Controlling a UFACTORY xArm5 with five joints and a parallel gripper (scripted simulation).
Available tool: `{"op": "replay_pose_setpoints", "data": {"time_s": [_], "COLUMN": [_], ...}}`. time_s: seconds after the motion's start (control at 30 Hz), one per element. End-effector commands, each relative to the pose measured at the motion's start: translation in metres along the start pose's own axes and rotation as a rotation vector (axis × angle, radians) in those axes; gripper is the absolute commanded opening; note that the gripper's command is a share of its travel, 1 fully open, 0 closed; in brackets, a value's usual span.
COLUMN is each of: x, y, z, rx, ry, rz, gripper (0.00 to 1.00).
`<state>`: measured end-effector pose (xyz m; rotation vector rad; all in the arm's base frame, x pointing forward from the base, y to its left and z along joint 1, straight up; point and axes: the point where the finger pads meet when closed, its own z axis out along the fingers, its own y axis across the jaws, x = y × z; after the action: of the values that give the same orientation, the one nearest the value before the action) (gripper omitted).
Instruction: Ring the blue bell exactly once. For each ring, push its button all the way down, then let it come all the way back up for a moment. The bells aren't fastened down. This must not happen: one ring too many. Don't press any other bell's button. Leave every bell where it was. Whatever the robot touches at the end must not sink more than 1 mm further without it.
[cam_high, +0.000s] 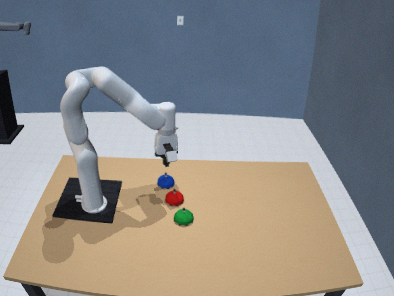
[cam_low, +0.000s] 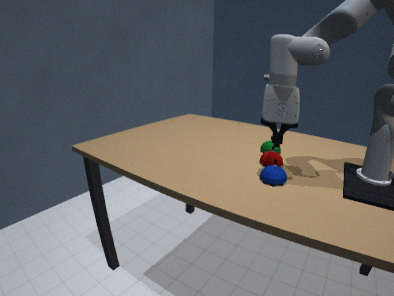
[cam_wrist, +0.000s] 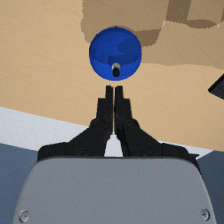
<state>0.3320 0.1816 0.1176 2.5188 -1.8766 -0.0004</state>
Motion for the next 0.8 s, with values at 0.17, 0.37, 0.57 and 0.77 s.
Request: {"op": "replay_pose_setpoints", "data": {"time_s": [0.17,0.37,0.57,0.77], "x": [-0.0002,-0.0002,-0.0002,-0.0002], "y": [-0.0008,-0.0008,-0.0008,-0.0008], "z": [-0.0177,-0.0216,-0.0218,-0.0218], "rx": [0.003,0.003,0.003,0.003], "ry": [-0.001,-0.001,-0.001,-0.001], "rz": [0.0,0.0,0.0,0.0], "gripper": [0.0,0.0,0.0,0.0]}}
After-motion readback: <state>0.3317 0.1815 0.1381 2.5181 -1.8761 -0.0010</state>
